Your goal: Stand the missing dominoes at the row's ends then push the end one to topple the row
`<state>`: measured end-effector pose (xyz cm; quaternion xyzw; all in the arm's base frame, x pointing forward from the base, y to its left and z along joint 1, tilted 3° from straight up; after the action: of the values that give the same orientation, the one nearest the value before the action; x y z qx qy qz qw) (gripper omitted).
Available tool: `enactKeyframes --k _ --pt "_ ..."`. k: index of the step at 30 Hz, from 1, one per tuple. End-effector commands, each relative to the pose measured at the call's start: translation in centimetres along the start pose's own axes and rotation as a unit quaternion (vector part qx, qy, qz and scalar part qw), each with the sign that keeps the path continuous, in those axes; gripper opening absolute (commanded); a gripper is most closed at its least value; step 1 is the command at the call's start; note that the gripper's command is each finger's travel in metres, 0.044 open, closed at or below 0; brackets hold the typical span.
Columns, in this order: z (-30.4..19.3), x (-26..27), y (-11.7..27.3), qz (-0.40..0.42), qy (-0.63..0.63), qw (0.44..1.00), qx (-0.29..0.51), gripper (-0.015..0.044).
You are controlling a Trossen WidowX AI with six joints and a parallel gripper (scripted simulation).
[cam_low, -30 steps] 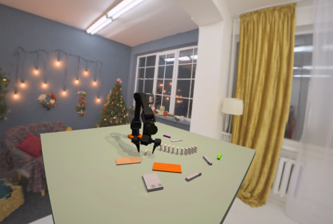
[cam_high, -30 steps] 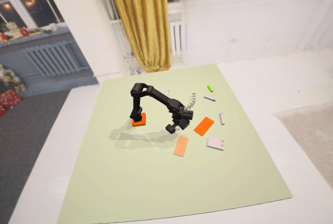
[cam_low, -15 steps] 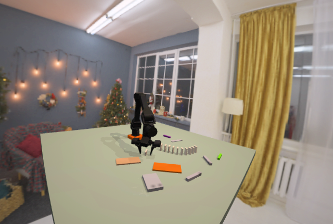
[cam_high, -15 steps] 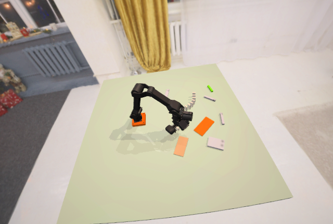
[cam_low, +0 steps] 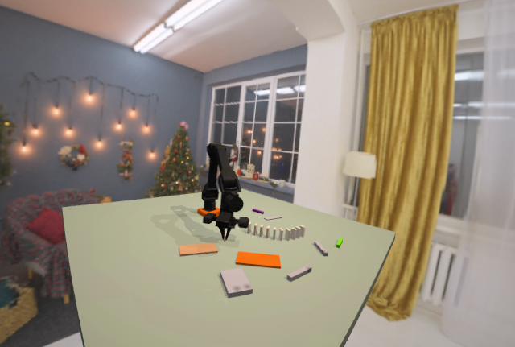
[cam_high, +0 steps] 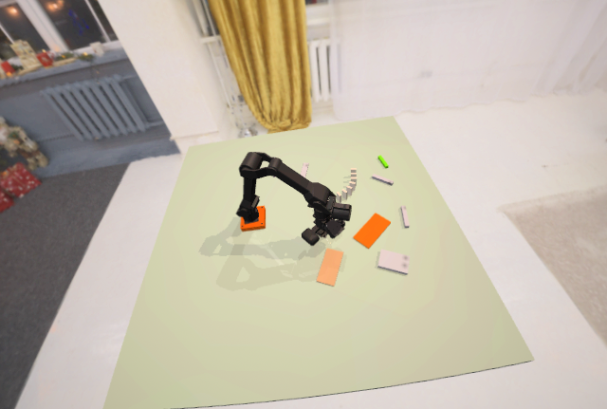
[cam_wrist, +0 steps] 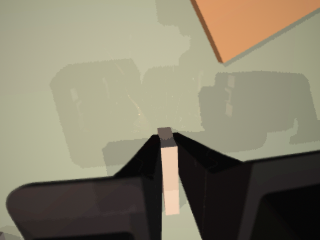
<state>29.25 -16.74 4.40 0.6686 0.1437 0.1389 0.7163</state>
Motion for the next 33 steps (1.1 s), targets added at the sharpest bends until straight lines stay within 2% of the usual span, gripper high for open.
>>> enactKeyframes --k 1,4,16,21,27,33 --pt "0.0 0.0 0.0 0.000 0.002 1.000 -0.001 0.0022" --pt "-0.1 -0.1 1.6 0.000 0.002 1.000 -0.001 0.0022" --pt "-0.7 -0.6 14.8 0.000 0.002 1.000 0.000 0.0022" --pt "-0.7 -0.6 15.5 0.000 0.009 1.000 0.000 0.0022" --pt "-1.3 -2.3 15.5 -0.001 0.252 0.968 0.000 0.0022" --pt "-2.1 -4.1 15.5 -0.001 0.508 0.862 0.001 0.0022"
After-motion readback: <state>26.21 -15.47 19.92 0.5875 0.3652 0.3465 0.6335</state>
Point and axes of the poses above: the point midway between the two fingers, 35 mm back from their tips, its own y axis back along the fingers, its own x axis across the jaws, z = x × y, the point moved 2 cm from there along y, back along the fingers, and after that the axes turned 9 degrees about -y, right-handed, at the moved point
